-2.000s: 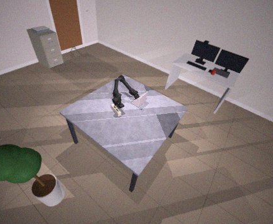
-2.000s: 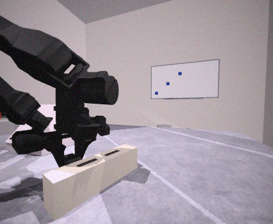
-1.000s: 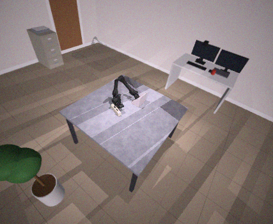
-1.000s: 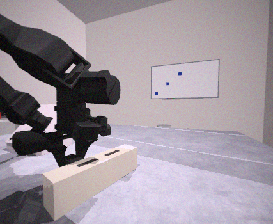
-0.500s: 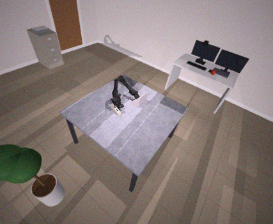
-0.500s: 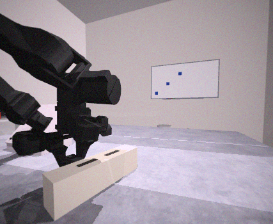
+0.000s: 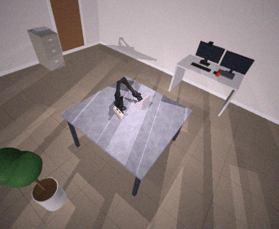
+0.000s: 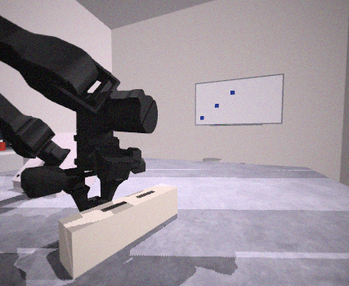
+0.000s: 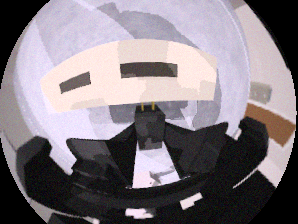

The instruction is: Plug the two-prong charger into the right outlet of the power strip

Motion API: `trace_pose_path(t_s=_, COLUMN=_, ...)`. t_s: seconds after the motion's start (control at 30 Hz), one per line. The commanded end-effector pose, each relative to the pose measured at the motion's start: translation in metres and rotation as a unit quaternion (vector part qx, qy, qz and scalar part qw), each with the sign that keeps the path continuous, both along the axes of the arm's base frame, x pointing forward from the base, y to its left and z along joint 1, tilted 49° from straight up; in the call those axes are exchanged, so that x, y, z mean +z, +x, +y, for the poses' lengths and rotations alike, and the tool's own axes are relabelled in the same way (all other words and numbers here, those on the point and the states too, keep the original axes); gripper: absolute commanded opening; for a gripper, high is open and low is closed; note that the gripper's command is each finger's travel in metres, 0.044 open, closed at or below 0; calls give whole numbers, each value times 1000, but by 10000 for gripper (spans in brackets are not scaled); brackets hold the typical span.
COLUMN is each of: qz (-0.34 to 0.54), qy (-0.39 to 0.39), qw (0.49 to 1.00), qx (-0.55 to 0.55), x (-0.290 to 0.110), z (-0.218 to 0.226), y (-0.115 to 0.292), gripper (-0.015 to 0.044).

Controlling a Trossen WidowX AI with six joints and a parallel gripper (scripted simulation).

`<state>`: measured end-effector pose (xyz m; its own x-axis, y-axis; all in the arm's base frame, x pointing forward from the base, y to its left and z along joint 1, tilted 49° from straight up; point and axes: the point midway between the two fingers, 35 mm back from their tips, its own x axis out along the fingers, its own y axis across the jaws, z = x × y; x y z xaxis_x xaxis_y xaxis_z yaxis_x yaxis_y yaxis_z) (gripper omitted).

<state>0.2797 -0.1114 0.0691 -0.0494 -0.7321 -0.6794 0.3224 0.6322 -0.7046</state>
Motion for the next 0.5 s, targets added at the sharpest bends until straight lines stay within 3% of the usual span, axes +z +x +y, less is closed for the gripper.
trace_pose_path(t_s=0.0, qz=2, qy=-2, qw=1000, qx=2, x=1, z=-1, y=2, gripper=0)
trace_pose_path(t_s=0.47, qz=2, qy=-2, qw=1000, qx=2, x=3, z=-2, y=6, gripper=0)
